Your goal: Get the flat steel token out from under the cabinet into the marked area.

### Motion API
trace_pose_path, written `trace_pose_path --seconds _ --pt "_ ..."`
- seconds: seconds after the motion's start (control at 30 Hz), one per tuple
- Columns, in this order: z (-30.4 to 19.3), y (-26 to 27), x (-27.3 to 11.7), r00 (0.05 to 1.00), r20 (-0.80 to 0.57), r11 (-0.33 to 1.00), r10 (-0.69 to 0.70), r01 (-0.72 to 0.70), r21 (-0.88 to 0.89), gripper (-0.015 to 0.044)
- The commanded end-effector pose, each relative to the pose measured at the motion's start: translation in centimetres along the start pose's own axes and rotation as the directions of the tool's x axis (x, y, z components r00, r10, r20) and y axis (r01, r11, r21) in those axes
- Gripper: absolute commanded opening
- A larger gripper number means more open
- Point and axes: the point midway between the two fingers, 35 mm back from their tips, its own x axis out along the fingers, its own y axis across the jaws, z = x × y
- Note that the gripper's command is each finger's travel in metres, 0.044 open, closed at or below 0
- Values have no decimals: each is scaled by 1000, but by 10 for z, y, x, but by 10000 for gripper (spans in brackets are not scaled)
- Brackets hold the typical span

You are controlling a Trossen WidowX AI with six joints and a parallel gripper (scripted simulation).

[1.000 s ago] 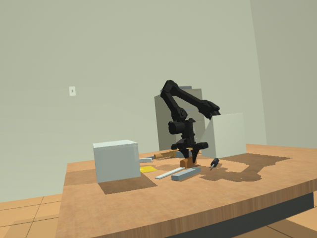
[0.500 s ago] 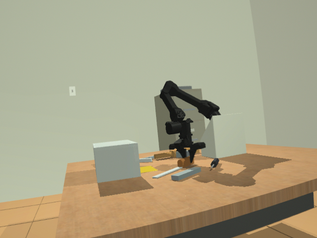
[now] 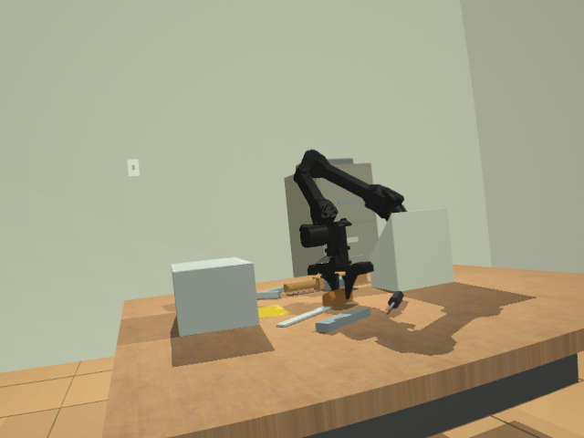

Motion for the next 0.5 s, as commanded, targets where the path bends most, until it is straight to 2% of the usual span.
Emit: trace_pose_path --seconds 0.0,0.47 --pt "-1 -7 -1 1000 3 1000 -4 4 1 0" --pt "-10 -23 -1 1000 2 1000 -4 4 1 0"
